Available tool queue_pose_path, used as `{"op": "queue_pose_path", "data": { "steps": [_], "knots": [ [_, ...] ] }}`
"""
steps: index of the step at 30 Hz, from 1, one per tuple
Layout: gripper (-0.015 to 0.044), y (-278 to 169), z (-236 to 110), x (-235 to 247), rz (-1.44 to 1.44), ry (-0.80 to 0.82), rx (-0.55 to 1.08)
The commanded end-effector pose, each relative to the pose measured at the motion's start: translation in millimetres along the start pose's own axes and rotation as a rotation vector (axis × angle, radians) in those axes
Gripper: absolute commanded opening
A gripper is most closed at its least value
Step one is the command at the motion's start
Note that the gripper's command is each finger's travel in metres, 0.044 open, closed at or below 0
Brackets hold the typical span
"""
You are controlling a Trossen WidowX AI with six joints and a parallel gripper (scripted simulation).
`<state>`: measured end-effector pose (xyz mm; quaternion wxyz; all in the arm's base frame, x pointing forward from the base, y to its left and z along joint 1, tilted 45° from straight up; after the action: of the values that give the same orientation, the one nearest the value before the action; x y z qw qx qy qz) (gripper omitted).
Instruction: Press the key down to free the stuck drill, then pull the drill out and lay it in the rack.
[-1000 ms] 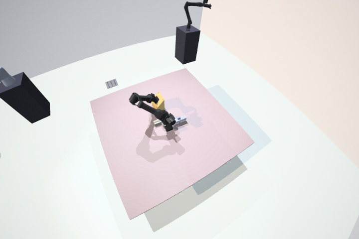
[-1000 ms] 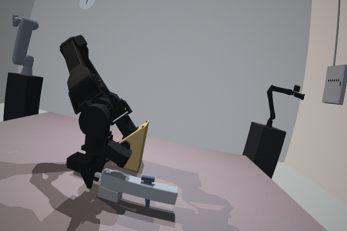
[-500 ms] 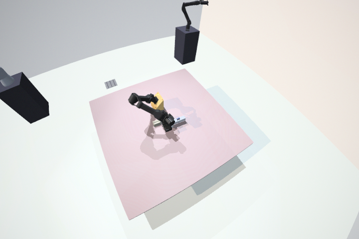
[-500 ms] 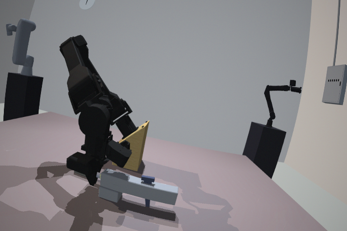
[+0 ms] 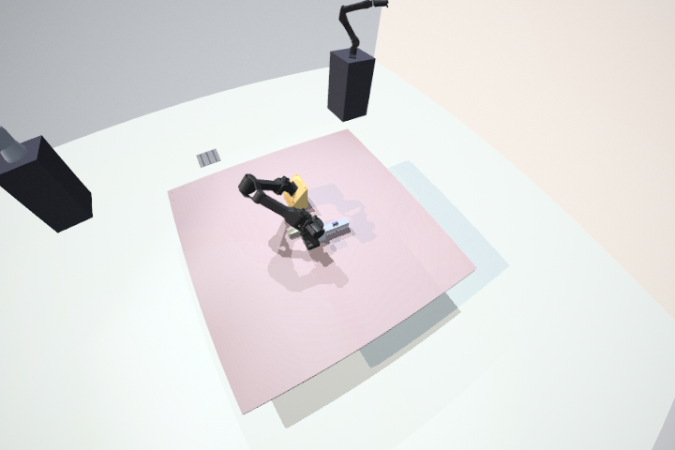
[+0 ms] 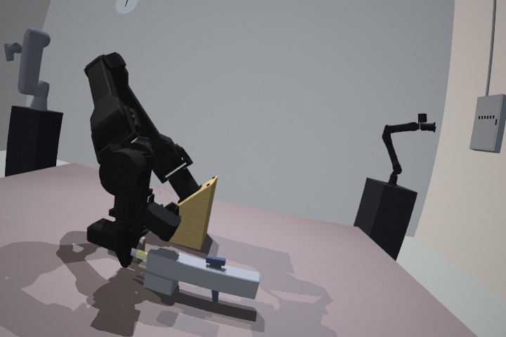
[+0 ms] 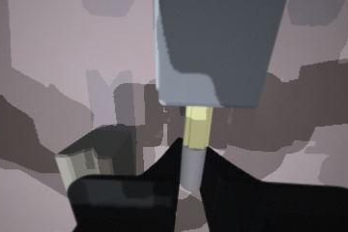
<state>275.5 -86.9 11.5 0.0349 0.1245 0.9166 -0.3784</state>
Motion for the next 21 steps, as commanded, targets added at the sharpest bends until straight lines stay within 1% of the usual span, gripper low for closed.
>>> {"op": "queue_pose_path", "data": {
  "steps": [1, 14, 21],
  "knots": [
    [0.0, -5, -1, -1, -0.005, -0.005, 0.003],
    [0.0, -24, -2, -4, -0.005, -0.005, 0.004],
    [0.0184, -20, -1, -3, 0.002, -0.002, 0.001]
  ]
}}
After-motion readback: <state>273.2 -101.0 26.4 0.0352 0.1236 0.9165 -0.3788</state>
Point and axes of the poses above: the point midway between the two fingers, 35 mm back from their tips, its own z axis out along the fingers, its own x axis across the jaws, y = z × x, the point moved 1 cm from there along -z, back along the fingers, and after that the axes turned 8 degrees about z, right-handed, at the moved point
